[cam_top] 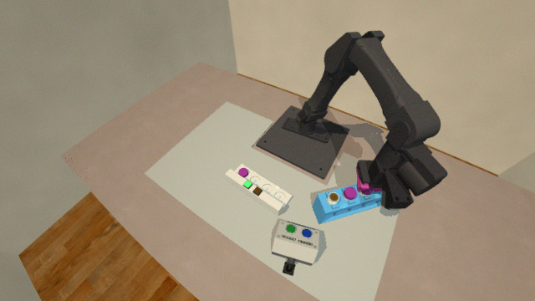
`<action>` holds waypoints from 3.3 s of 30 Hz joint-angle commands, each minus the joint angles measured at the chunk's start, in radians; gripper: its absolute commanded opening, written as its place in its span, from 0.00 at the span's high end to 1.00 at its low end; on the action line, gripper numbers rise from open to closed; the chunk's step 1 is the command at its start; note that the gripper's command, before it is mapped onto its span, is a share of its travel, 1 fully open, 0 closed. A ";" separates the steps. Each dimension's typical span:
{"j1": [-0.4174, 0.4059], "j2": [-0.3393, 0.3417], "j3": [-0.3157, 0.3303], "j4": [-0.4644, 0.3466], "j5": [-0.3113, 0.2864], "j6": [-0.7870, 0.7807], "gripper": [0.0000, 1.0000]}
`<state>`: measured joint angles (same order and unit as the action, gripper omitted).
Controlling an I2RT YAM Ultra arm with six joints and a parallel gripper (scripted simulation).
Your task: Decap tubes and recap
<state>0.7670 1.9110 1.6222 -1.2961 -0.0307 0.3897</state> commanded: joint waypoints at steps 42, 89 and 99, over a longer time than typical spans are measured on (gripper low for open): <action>-0.001 -0.006 0.011 -0.006 0.000 -0.782 1.00; -0.001 -0.006 0.006 -0.001 0.000 0.004 0.51; 0.000 -0.006 0.010 -0.005 0.000 -0.396 0.51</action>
<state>0.7670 1.9110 1.6222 -1.3010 -0.0315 0.1474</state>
